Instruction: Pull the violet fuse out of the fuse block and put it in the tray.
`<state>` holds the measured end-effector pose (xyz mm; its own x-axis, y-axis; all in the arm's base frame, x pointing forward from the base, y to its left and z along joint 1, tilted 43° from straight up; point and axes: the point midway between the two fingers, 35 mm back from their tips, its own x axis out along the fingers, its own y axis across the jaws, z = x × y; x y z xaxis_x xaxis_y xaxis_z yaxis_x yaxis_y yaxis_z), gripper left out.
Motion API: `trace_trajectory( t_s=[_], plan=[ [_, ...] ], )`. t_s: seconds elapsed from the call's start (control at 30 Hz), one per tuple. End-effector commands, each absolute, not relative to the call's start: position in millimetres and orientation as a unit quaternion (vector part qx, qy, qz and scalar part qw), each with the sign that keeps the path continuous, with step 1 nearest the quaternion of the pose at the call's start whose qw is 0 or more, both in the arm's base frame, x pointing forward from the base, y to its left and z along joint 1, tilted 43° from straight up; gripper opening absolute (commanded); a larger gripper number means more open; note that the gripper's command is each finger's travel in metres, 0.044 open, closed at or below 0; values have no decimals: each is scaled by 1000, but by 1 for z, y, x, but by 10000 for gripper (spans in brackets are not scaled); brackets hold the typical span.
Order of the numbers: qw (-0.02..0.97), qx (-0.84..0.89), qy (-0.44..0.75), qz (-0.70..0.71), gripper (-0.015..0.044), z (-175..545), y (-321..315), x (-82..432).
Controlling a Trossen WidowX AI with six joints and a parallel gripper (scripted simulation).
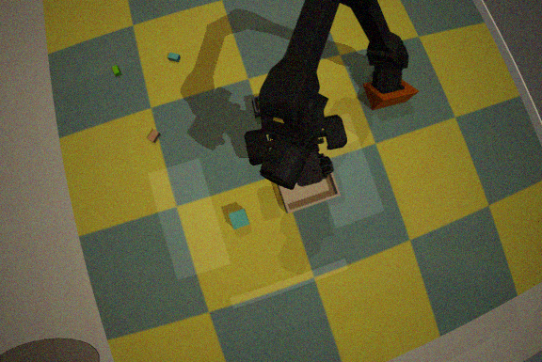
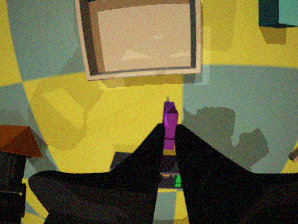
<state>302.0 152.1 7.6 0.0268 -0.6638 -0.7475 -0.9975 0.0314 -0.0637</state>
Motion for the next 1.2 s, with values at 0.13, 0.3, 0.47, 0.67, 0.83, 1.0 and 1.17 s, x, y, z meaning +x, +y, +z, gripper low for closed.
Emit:
trace_trajectory(
  t_s=[0.13, 0.3, 0.47, 0.67, 0.83, 1.0, 1.17],
  plan=[
    [318, -643, 645, 263, 0, -29, 190, 285],
    [317, -643, 646, 261, 0, -47, 205, 275],
    [317, -643, 646, 261, 0, -49, 203, 275],
    [317, -643, 646, 261, 0, -56, 197, 276],
    [317, -643, 646, 261, 0, -62, 192, 276],
    [317, -643, 646, 260, 0, -68, 186, 276],
    [317, -644, 646, 260, 0, -74, 181, 276]
  ],
)
